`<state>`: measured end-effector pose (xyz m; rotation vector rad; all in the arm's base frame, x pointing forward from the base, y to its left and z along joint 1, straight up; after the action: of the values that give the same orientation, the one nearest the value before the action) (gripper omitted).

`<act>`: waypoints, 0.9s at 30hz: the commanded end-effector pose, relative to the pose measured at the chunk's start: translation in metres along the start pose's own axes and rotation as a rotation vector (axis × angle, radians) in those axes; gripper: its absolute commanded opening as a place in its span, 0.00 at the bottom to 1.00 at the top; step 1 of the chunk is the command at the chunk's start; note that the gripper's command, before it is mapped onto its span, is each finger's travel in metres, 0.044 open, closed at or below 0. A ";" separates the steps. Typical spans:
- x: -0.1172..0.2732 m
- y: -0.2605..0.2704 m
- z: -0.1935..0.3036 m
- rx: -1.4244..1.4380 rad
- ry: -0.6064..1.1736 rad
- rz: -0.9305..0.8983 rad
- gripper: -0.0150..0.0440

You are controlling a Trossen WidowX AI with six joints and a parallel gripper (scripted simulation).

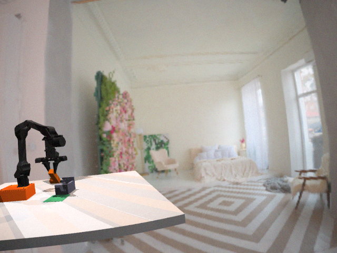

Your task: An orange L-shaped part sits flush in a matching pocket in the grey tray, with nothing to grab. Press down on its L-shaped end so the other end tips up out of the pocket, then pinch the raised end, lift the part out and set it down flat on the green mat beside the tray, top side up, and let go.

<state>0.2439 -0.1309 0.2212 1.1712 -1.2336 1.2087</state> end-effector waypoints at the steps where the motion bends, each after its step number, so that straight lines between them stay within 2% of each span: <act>1: -0.003 0.000 0.002 0.004 -0.002 0.001 0.25; 27: -0.045 0.000 0.002 0.004 -0.002 0.001 0.25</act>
<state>0.2450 -0.1330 0.1832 1.1681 -1.2348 1.2140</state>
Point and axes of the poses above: the point midway between the two fingers, 35 mm back from their tips, its own x axis back along the fingers, its own y axis across the jaws, z = x × y, the point moved 10 cm from there along x, back along the fingers, and after that the axes turned 8 degrees about x, right-handed, at the moved point
